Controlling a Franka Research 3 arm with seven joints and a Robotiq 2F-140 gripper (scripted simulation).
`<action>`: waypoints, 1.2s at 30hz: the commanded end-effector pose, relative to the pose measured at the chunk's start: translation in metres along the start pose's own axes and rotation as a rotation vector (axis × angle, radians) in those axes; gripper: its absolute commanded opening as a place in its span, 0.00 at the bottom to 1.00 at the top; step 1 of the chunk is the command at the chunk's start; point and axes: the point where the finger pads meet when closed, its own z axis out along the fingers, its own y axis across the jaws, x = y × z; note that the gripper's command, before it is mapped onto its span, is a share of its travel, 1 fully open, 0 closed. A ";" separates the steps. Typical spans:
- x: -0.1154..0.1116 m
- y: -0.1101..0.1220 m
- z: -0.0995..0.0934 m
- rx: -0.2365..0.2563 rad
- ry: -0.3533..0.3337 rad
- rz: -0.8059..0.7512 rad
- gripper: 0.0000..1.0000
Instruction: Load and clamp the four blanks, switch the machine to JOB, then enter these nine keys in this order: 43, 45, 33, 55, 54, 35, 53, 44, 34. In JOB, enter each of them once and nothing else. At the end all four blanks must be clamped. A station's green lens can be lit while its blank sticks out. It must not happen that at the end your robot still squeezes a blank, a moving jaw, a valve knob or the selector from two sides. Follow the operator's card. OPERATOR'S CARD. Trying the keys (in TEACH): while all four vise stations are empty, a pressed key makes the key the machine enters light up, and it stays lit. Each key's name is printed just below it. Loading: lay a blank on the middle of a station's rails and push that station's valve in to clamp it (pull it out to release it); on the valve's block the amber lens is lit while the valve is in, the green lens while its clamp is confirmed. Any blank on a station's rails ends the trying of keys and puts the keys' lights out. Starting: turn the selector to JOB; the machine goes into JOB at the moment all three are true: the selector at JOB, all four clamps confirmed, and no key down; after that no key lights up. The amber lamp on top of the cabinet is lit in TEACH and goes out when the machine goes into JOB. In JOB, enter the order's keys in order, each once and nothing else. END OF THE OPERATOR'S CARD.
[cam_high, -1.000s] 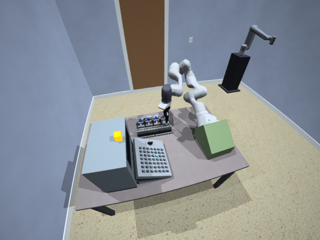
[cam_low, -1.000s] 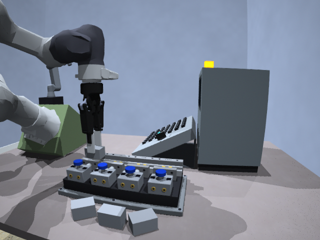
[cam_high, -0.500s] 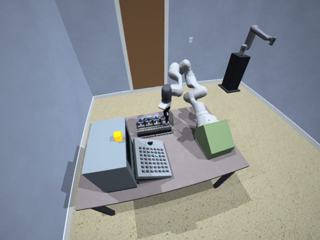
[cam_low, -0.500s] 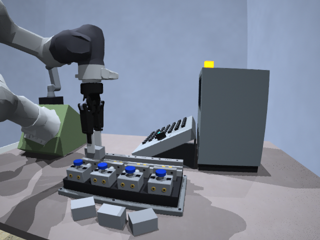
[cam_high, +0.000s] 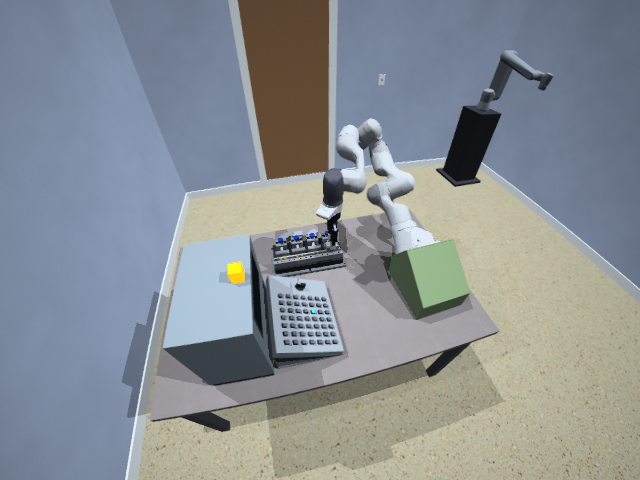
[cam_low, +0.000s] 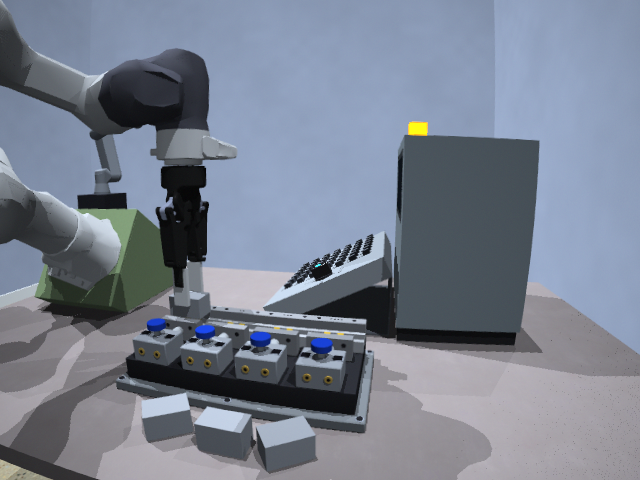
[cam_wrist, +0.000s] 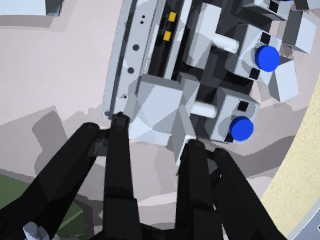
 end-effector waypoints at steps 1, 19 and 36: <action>0.001 -0.001 0.000 0.003 0.004 0.003 0.00; 0.001 0.000 0.004 0.003 0.004 0.004 0.00; 0.001 0.000 0.011 0.003 0.004 0.004 0.00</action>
